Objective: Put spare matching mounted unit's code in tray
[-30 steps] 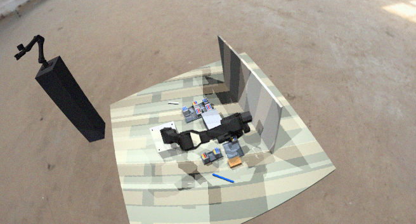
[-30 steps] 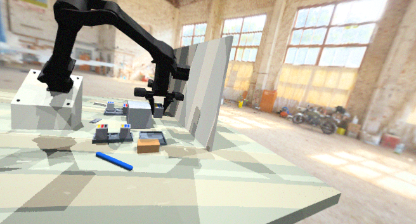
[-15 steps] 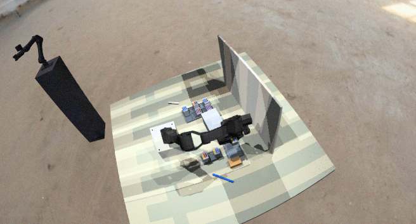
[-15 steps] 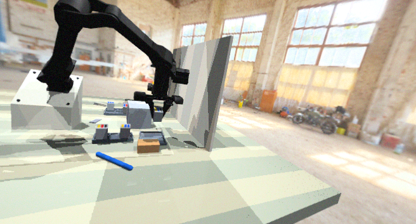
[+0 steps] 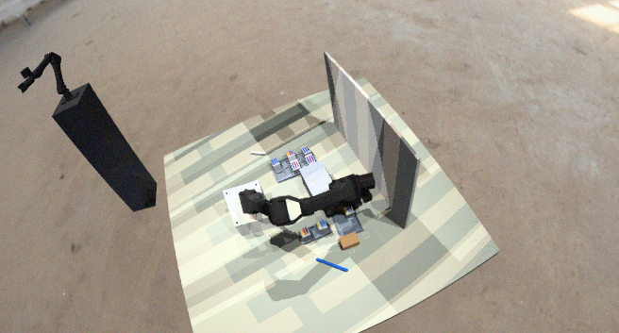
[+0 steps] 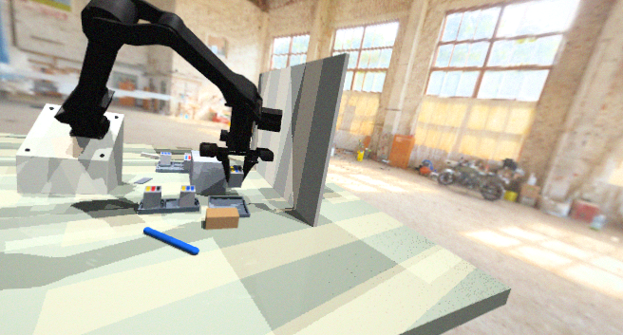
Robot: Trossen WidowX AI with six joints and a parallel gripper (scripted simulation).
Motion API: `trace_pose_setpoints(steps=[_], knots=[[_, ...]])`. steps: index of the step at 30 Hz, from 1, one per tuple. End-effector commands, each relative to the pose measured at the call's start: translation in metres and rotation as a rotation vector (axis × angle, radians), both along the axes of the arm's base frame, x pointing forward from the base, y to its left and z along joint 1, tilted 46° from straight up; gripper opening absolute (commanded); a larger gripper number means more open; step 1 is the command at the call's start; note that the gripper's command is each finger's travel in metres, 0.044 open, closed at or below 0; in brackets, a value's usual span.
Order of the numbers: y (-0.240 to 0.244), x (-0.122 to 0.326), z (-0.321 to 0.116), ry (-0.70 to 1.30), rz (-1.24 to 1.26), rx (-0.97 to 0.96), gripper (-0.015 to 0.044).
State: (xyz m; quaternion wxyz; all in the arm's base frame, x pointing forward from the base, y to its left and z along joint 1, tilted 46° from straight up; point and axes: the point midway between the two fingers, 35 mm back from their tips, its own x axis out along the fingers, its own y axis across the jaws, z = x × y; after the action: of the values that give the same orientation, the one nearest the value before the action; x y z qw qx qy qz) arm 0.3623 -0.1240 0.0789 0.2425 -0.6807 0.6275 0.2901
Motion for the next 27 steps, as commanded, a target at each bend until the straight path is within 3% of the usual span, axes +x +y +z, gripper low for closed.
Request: trace_pose_setpoints(steps=[1,27], knots=[[-0.002,0.000,-0.004,0.005,0.006,0.003,0.0000],[-0.022,-0.002,-0.021,0.005,0.006,-0.002,0.0000]])
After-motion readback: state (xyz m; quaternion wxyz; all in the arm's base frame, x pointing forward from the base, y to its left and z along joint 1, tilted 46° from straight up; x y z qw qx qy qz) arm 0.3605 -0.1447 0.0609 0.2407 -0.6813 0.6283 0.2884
